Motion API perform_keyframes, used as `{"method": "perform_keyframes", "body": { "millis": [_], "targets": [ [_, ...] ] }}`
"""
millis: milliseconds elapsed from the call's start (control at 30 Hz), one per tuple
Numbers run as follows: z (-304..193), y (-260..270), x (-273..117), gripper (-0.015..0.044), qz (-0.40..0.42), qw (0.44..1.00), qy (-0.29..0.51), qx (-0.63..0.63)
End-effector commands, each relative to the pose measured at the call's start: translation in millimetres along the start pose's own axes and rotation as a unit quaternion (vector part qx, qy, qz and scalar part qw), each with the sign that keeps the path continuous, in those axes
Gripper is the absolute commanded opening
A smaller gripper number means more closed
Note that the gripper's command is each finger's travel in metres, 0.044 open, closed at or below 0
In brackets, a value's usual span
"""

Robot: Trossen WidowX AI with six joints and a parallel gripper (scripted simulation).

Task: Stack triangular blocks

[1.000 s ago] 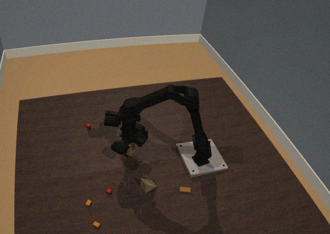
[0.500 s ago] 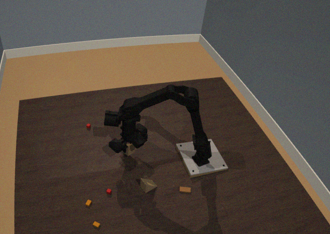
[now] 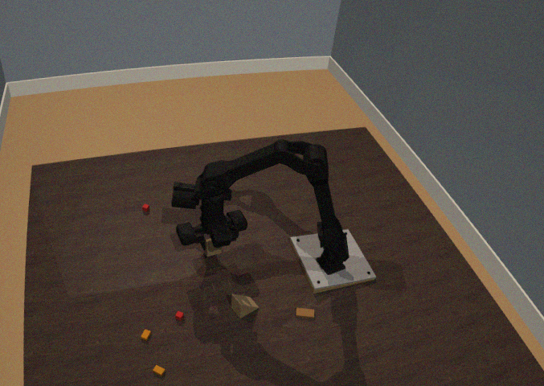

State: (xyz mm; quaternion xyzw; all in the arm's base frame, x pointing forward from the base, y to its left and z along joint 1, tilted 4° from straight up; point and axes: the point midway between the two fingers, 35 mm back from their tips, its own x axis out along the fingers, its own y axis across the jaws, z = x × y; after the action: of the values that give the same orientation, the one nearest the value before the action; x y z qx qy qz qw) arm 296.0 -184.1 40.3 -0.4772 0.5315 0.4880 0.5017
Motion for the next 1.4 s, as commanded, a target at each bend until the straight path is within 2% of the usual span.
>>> {"method": "perform_keyframes", "body": {
  "millis": [0,433,1367],
  "targets": [
    [0.1,1.1,0.4,0.0000,0.001,0.999,0.000,0.052],
    [0.2,1.6,0.4,0.0000,0.001,0.977,0.000,0.213],
    [0.2,1.6,0.4,0.0000,0.001,0.976,0.000,0.216]
  ]
}}
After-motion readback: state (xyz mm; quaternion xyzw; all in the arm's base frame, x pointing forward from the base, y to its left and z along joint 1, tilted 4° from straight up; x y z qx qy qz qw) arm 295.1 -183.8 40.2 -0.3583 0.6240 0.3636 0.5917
